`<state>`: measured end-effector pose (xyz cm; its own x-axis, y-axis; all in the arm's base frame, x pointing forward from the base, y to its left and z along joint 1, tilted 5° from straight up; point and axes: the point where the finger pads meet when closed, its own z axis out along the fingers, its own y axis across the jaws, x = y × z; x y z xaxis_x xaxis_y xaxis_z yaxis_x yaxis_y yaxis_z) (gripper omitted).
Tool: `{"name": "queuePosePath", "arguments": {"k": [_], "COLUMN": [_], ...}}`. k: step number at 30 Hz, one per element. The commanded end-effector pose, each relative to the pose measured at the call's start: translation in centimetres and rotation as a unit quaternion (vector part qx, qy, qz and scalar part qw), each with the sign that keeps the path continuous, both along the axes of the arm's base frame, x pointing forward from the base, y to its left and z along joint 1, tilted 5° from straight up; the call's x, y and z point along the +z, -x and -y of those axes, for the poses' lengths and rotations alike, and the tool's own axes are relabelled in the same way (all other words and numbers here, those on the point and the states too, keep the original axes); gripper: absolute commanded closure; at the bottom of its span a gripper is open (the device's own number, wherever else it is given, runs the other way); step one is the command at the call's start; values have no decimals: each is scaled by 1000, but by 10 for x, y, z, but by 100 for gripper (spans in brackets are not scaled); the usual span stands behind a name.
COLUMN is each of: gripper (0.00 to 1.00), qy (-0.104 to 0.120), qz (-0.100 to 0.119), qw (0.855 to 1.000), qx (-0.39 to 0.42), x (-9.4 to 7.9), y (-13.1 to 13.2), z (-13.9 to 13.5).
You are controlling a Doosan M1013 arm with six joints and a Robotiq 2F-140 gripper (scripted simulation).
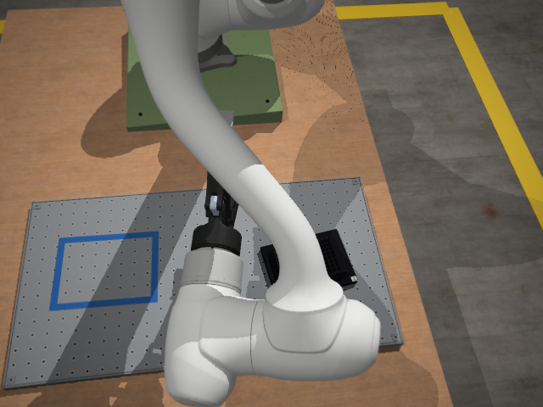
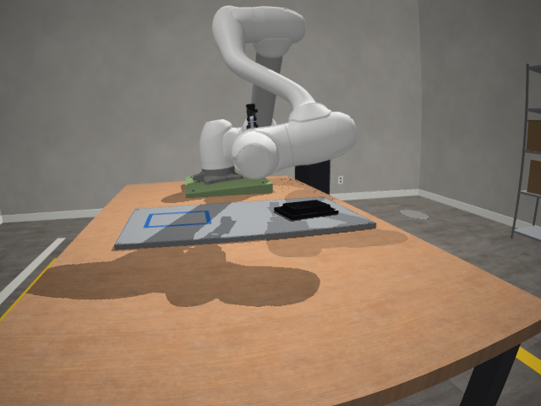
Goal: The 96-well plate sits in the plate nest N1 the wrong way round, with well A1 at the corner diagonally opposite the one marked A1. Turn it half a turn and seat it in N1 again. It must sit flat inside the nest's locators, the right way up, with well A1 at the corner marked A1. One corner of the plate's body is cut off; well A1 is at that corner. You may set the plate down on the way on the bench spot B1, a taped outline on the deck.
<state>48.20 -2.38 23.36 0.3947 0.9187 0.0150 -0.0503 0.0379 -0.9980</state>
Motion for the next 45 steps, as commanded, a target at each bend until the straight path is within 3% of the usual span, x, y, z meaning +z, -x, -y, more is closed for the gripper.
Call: {"name": "queuePosePath", "arguments": {"k": [1,17,24,25,28,29,32,34,37,38,45], "gripper": [0,0,0,0,0,0,0,0,0,0,0], "qy": [0,0,49,50,72,72,93,93,112,112,149], "qz": [0,0,85,85,128,129,172,172,216,217,319], "qw": [1000,1000,995,995,989,989,980,980,969,968,933], "qx": [0,0,20,20,31,31,41,41,51,52,75], "x": [0,0,-29,-33,-47,-51,-65,-65,-80,-85,-116], "y": [0,0,10,11,13,14,14,14,13,13,0], "z": [0,0,-17,-19,-25,-27,-32,-32,-36,-38,-45]}}
